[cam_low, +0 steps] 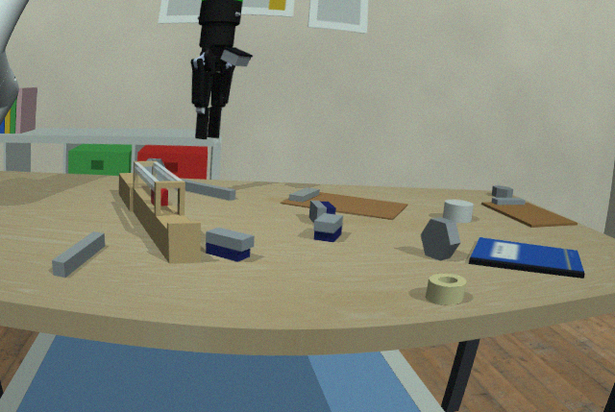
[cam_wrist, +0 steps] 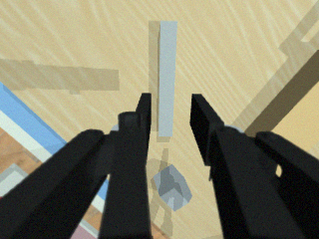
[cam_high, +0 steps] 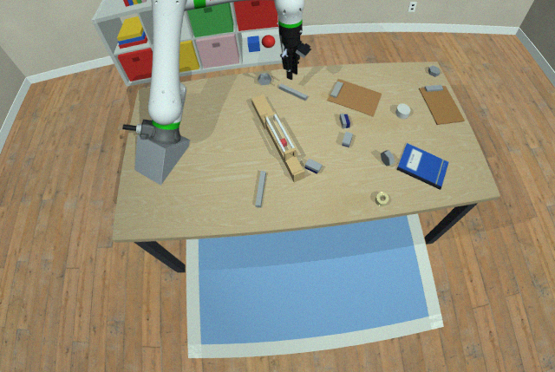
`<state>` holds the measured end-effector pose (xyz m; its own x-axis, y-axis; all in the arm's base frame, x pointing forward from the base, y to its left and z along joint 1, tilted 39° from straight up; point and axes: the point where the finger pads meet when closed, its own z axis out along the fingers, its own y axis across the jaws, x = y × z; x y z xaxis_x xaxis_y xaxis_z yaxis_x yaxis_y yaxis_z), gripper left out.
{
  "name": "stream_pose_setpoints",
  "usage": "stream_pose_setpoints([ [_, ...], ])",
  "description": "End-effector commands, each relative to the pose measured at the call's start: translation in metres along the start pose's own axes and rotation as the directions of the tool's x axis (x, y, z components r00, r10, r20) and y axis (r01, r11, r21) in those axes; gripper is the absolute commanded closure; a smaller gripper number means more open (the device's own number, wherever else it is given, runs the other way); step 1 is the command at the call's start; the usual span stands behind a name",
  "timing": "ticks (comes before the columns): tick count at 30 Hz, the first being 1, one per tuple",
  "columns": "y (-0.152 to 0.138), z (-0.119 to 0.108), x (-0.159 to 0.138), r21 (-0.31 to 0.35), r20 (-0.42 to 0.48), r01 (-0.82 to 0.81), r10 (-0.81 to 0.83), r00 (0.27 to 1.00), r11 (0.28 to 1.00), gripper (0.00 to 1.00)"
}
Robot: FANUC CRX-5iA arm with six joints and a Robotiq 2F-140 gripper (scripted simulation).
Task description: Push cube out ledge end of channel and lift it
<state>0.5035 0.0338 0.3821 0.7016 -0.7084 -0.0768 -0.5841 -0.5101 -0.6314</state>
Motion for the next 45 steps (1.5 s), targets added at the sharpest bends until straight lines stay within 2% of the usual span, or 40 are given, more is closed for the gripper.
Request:
stream_pose_setpoints([
  [1,0.000,-0.001,0.000,0.001,-0.002,0.000,0.000,1.000,1.000,0.70],
  [33,0.000,0.001,0.000,0.001,-0.002,0.000,0.000,1.000,1.000,0.70],
  [38,0.000,0.019,0.001,0.000,-0.002,0.000,0.000,1.000,1.000,0.70],
  [45,-0.001,0.067,0.001,0.000,-0.002,0.000,0.000,1.000,1.000,0.70],
])
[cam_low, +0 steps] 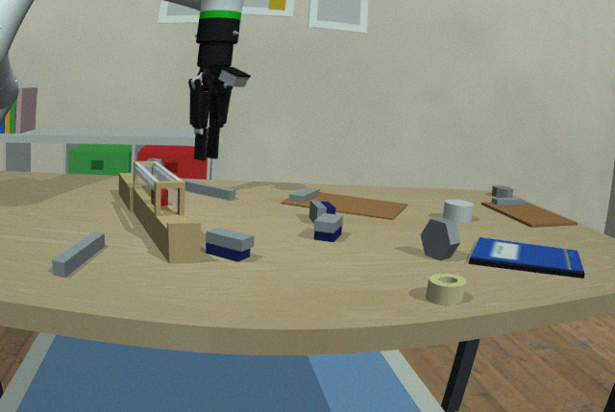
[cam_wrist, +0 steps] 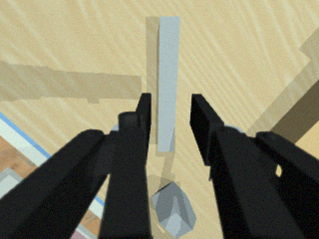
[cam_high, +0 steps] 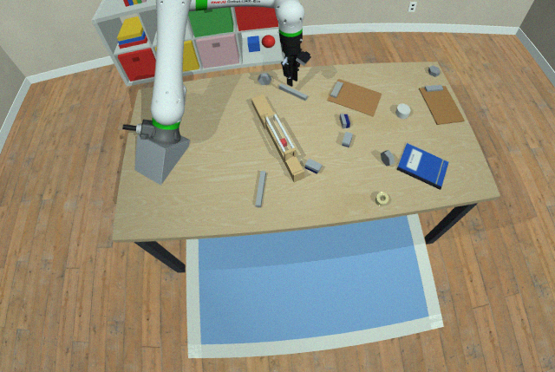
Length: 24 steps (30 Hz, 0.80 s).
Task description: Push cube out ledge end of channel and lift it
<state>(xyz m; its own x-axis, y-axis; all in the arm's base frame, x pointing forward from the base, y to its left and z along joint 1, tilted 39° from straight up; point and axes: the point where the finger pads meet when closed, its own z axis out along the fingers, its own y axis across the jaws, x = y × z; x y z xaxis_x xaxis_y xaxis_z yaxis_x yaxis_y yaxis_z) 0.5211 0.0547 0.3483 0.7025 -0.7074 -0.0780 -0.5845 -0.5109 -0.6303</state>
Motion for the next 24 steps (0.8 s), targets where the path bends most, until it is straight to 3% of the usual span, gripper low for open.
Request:
stream_pose_setpoints([
  [1,-0.001,0.029,0.001,0.001,-0.004,0.000,0.000,1.000,1.000,0.70],
  [24,-0.001,0.063,0.002,0.001,-0.004,0.000,0.000,1.000,1.000,0.70],
])
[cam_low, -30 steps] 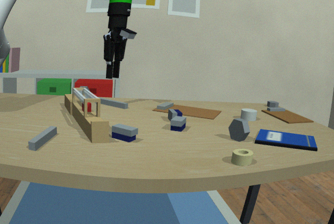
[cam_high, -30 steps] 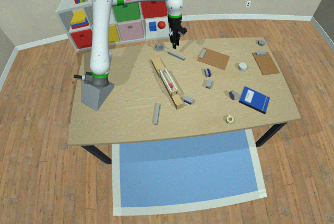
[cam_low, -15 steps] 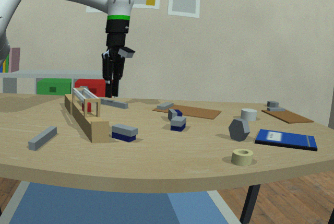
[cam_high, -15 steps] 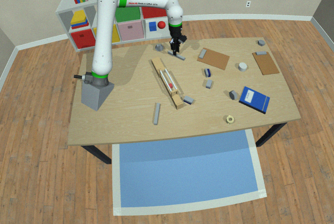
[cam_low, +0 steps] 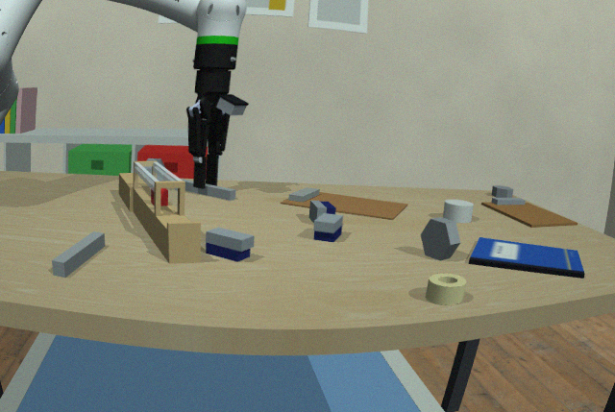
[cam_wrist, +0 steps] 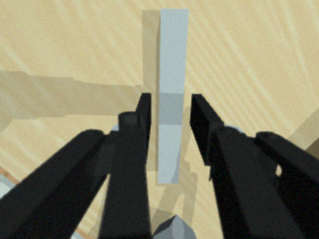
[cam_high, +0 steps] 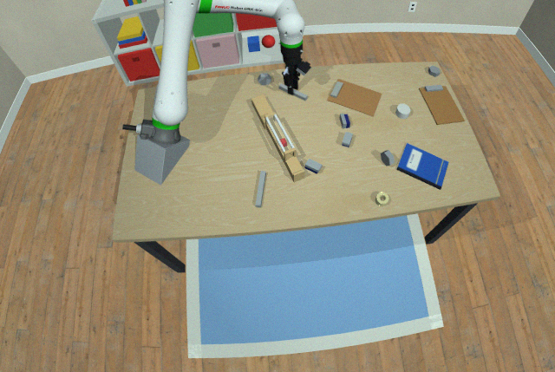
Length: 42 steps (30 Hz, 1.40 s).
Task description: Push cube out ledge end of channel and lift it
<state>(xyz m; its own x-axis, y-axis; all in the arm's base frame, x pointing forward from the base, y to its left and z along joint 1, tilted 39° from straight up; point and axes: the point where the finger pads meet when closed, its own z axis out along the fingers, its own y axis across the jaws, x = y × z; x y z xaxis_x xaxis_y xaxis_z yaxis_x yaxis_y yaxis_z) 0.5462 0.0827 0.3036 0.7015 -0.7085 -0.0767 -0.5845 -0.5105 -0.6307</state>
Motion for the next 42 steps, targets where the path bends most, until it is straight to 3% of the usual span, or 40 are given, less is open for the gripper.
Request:
stream_pose_setpoints([
  [1,-0.0004,0.0061,0.0005,0.001,-0.002,0.000,0.000,1.000,1.000,0.70],
  [41,-0.0004,0.0108,0.0005,0.001,-0.002,0.000,0.000,1.000,1.000,0.70],
  [42,-0.0004,0.0108,0.0005,0.001,-0.002,0.000,0.000,1.000,1.000,0.90],
])
